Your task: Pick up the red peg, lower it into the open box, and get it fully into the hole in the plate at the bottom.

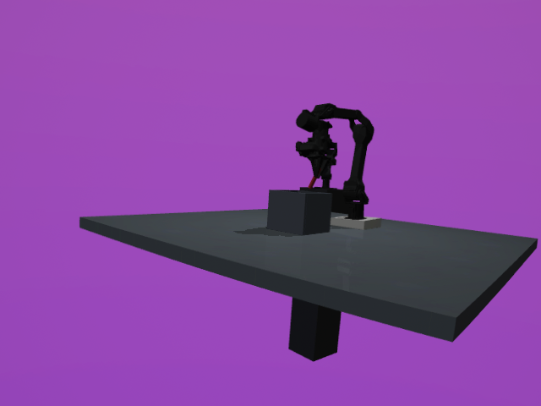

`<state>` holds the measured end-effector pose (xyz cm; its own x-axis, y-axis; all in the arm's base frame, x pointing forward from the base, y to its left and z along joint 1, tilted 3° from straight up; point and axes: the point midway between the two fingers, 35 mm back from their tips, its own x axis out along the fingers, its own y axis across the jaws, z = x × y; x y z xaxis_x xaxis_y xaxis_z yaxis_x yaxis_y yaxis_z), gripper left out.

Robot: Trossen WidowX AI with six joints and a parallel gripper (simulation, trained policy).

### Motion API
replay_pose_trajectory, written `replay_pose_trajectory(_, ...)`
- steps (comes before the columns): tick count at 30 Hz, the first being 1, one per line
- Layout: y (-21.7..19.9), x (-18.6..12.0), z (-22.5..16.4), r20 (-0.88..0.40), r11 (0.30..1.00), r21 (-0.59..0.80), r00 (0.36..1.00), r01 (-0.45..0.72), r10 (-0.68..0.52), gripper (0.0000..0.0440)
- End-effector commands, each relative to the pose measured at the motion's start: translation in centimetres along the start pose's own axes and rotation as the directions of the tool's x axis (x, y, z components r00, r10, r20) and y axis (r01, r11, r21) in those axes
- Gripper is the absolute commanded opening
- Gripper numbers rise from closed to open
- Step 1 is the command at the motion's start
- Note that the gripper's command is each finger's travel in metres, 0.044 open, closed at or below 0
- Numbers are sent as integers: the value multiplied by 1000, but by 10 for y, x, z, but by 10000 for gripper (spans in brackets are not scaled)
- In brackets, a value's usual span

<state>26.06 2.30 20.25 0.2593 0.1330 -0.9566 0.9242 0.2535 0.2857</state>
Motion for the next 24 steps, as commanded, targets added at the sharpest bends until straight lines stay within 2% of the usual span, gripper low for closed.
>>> replay_pose_trajectory(1,1,5,9,-2,1000,6,1000,24,-24,0)
replay_pose_trajectory(24,4,68,37,-92,994,10,990,111,-110,10)
